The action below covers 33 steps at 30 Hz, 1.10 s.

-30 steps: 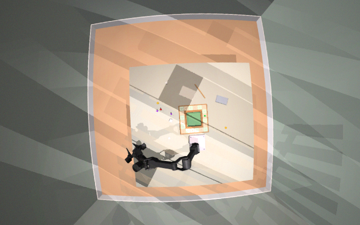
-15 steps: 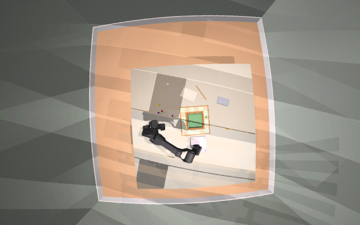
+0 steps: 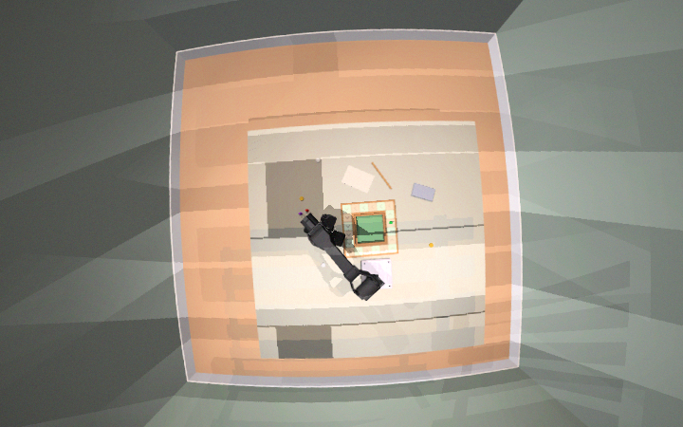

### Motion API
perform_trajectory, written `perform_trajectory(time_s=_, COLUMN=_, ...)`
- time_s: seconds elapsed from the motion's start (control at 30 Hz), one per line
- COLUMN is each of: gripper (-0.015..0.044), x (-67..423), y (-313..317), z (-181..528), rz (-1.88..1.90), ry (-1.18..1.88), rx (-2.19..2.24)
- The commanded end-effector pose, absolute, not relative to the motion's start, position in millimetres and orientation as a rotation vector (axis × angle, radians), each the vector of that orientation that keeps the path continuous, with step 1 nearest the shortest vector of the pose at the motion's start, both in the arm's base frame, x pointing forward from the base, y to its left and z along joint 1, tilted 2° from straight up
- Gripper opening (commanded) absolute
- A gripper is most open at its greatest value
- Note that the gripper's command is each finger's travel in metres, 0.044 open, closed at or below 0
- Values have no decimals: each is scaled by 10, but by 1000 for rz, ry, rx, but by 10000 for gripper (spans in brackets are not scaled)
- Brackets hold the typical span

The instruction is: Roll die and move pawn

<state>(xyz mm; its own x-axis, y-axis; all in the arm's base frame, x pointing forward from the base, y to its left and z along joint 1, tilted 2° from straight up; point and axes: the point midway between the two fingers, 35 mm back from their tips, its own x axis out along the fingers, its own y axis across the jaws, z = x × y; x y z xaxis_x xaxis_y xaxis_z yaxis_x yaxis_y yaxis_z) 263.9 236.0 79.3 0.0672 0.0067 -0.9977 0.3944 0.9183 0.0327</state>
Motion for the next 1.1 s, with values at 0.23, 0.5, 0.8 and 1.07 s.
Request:
perform_trajectory(time_s=0.23, gripper=275, x=2611, y=2374, z=593, rz=-305, ry=1495, rx=330)
perform_trajectory(time_s=0.5, gripper=275, x=2619, y=2379, z=488, rz=-305, ry=1495, rx=330)
perform_trajectory(time_s=0.8, gripper=275, x=2624, y=2381, z=343, rz=-305, ry=1495, rx=330)
perform_trajectory(time_s=1.07, gripper=222, x=2625, y=2381, z=272, rz=-305, ry=1495, rx=330)
